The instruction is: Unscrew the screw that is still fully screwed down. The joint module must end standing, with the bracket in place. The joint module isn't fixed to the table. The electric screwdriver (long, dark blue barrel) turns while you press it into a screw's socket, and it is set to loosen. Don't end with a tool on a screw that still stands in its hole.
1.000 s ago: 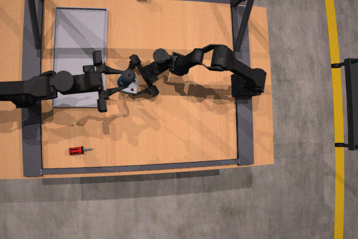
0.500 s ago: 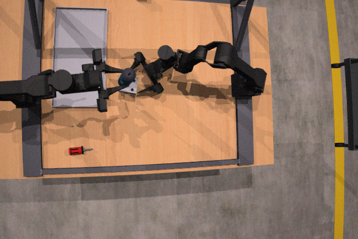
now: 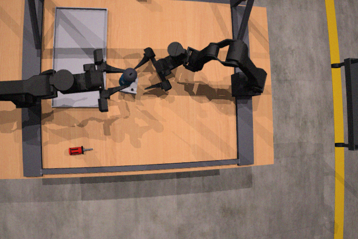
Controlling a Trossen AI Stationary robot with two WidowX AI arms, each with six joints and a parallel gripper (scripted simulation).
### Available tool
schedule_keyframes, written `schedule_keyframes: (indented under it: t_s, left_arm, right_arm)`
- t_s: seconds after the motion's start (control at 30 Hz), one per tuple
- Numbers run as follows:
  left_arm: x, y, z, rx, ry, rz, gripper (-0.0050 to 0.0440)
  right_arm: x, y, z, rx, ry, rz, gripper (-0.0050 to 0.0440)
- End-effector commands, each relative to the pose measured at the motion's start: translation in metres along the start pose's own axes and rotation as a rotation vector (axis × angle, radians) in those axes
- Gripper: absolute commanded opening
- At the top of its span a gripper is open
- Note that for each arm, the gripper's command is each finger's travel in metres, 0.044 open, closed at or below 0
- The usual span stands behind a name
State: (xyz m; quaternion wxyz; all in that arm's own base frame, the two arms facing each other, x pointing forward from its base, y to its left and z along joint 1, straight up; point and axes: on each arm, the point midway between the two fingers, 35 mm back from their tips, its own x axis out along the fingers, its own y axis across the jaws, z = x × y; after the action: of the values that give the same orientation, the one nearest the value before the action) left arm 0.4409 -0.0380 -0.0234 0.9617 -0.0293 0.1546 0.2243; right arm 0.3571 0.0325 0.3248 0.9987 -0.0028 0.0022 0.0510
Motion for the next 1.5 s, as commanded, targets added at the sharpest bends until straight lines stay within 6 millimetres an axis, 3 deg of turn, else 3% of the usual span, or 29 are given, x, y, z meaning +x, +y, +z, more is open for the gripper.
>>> schedule_keyframes:
  t_s: [0.0, 0.2, 0.37, 0.53, 0.73, 0.97, 1.47]
  left_arm:
    - [-0.015, 0.009, 0.036, 0.021, 0.036, -0.078, 0.0440]
    - [-0.027, 0.017, 0.054, 0.055, 0.080, -0.153, 0.0440]
    - [-0.041, 0.022, 0.096, 0.053, 0.053, -0.247, 0.0440]
    - [-0.048, 0.024, 0.122, 0.063, 0.042, -0.299, 0.0440]
    - [-0.053, 0.029, 0.123, 0.090, 0.083, -0.318, 0.0440]
    - [-0.062, 0.038, 0.118, 0.147, 0.194, -0.351, 0.0440]
    - [-0.071, 0.045, 0.132, 0.175, 0.231, -0.401, 0.0440]
  right_arm:
    - [-0.004, -0.001, 0.029, -0.004, -0.073, -0.003, 0.0161]
    - [0.000, -0.008, 0.022, 0.046, -0.041, -0.025, 0.0161]
    - [0.004, -0.032, 0.004, 0.252, 0.044, -0.105, 0.0161]
    - [0.005, -0.054, -0.015, 0.452, 0.115, -0.194, 0.0161]
    - [0.005, -0.070, -0.030, 0.598, 0.163, -0.269, 0.0161]
    - [-0.003, -0.102, -0.064, 0.914, 0.242, -0.463, 0.0161]
    - [-0.034, -0.149, -0.118, 1.416, 0.271, -0.874, 0.0161]
